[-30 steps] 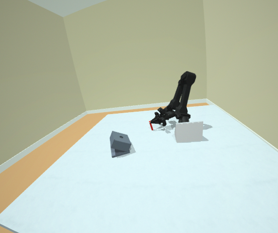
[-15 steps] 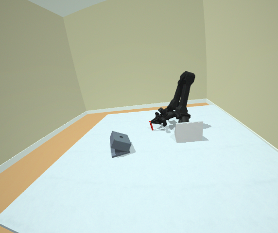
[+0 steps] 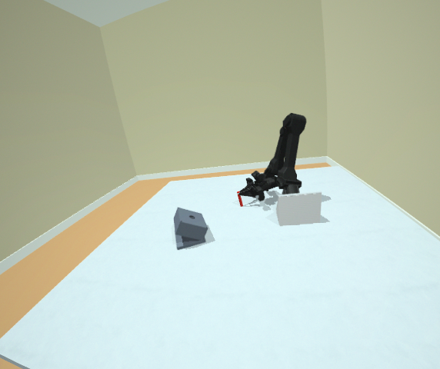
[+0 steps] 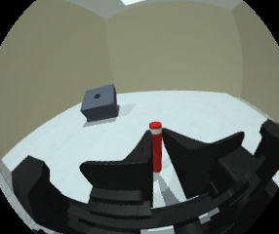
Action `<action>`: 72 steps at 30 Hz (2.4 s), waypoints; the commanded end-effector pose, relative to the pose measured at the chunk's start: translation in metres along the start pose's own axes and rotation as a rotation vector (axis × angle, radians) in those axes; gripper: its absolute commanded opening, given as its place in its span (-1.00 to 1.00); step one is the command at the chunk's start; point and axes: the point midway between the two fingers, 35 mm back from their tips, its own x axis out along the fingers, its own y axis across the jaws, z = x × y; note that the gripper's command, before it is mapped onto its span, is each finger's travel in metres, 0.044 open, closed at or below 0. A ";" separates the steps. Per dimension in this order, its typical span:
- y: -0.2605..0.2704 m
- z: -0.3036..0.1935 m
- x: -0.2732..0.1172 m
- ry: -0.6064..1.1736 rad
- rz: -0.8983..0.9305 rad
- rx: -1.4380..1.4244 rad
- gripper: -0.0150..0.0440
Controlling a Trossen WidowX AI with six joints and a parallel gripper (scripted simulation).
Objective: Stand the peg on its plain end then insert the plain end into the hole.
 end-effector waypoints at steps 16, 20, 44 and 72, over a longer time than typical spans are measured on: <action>0.001 -0.004 -0.003 -0.033 0.000 -0.009 -0.33; 0.001 -0.004 -0.004 -0.042 0.000 -0.011 -0.33; 0.002 -0.003 -0.005 -0.067 -0.001 -0.014 -0.05; 0.002 -0.003 -0.005 -0.067 -0.001 -0.014 1.00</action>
